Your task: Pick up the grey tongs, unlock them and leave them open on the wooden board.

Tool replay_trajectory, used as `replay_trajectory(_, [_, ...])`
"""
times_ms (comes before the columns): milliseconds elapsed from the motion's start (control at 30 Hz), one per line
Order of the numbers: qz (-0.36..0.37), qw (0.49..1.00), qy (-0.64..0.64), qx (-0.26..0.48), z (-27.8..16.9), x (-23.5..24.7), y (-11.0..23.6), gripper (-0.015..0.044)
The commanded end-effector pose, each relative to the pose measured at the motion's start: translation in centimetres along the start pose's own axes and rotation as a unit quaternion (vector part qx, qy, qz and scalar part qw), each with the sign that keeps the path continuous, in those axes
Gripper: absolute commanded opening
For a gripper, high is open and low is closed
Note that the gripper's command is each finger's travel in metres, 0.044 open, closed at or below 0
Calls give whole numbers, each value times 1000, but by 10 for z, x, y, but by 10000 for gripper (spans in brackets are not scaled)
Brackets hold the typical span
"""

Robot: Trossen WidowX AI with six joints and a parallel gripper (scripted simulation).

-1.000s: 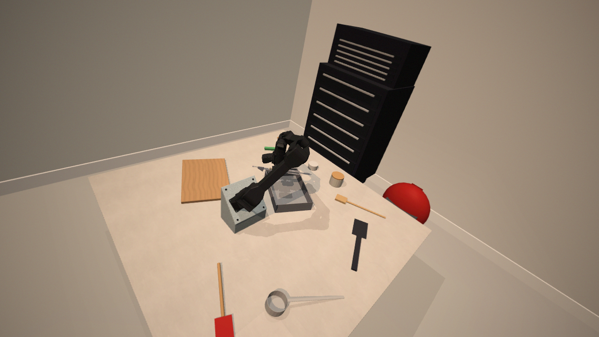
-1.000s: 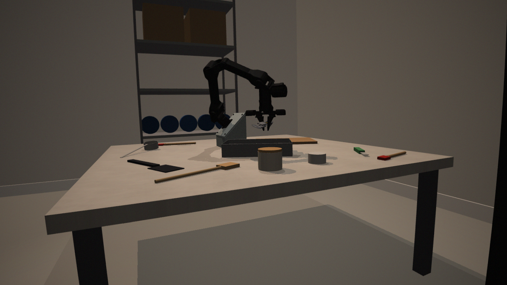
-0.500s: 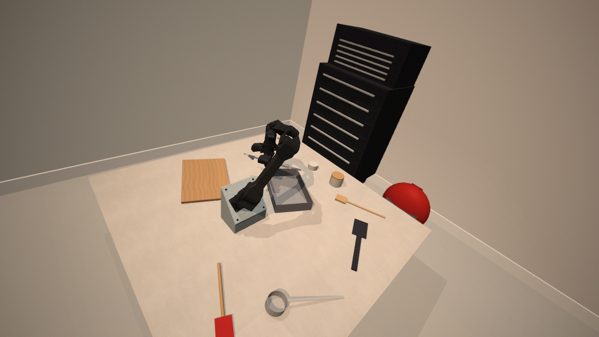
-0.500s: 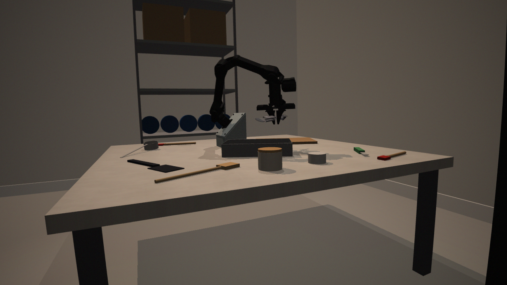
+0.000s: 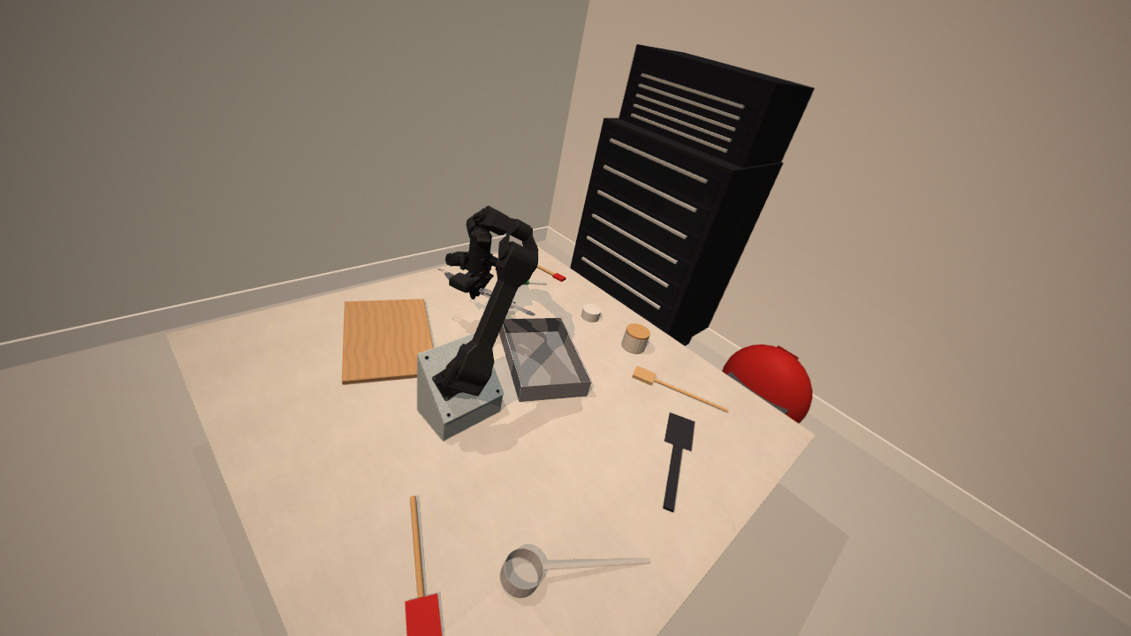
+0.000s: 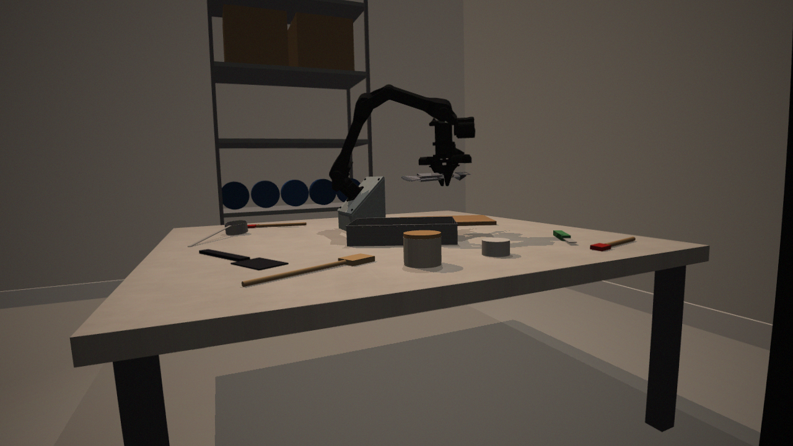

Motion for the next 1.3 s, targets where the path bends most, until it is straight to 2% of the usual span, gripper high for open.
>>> replay_trajectory(0, [1, 999, -45, 4, 27, 13, 5, -150])
replay_trajectory(467, [1, 996, -90, 2, 51, 29, 10, -150])
replay_trajectory(1267, [6, 939, -345, -2, 166, 159, 12, -150])
Point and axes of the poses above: the point midway between the two fingers, 35 mm back from their tips, its own y axis back along the fingers, its own x axis across the jaws, z = x × y, the point moved 5 cm from there along y, back along the fingers, and after that the axes turned 4 degrees about -y, right-handed, at the moved point
